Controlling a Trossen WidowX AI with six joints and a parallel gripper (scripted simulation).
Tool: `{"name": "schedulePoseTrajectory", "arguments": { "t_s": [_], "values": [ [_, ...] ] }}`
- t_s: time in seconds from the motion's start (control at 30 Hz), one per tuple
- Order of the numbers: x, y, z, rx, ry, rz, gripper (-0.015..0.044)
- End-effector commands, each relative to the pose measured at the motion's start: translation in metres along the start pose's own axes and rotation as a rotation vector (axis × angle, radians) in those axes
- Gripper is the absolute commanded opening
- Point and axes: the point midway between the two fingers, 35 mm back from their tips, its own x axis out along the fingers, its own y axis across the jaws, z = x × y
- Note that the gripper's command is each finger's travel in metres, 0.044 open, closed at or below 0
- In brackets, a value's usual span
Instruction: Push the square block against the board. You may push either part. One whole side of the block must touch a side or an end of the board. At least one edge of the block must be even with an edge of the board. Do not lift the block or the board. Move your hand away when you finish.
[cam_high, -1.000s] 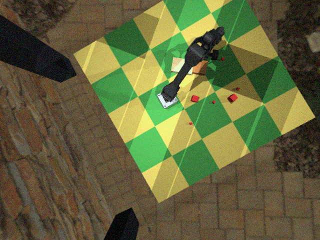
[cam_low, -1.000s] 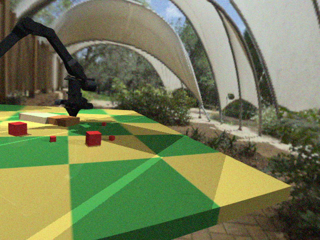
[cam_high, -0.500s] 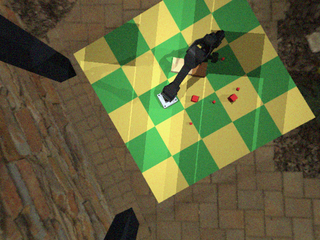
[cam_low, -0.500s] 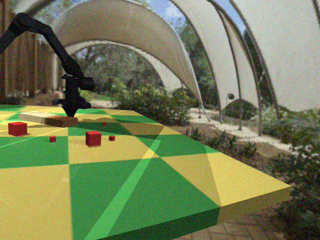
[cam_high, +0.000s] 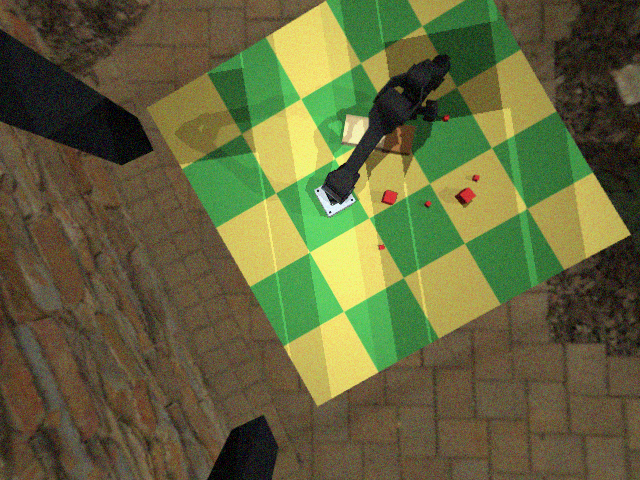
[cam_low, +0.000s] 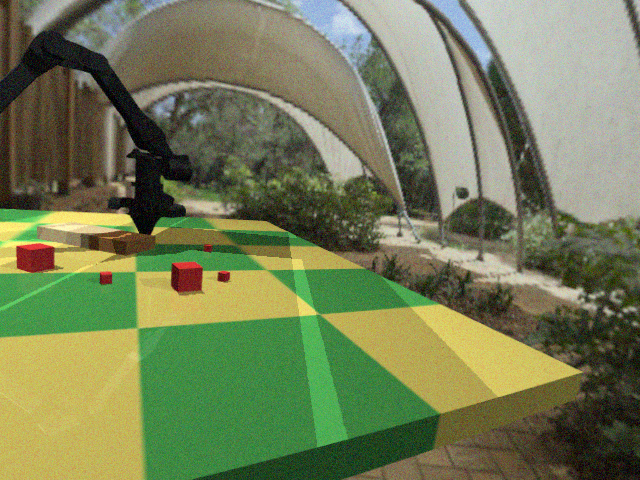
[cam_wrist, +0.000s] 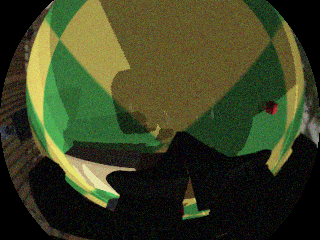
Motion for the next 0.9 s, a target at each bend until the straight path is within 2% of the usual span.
{"name": "schedulePoseTrajectory", "arguments": {
  "t_s": [0.0, 0.57, 0.63, 0.73, 0.87],
  "values": [
    [0.000, 0.000, 0.008, 0.003, 0.002, -0.002, 0.0000],
    [0.000, 0.001, 0.034, 0.002, 0.000, -0.002, 0.0000],
    [-0.012, 0.000, 0.030, 0.000, -0.002, -0.001, 0.0000],
    [-0.052, 0.001, 0.030, 0.002, 0.000, -0.002, 0.0000],
    [-0.055, 0.001, 0.030, 0.002, 0.000, -0.002, 0.0000]
  ]
}}
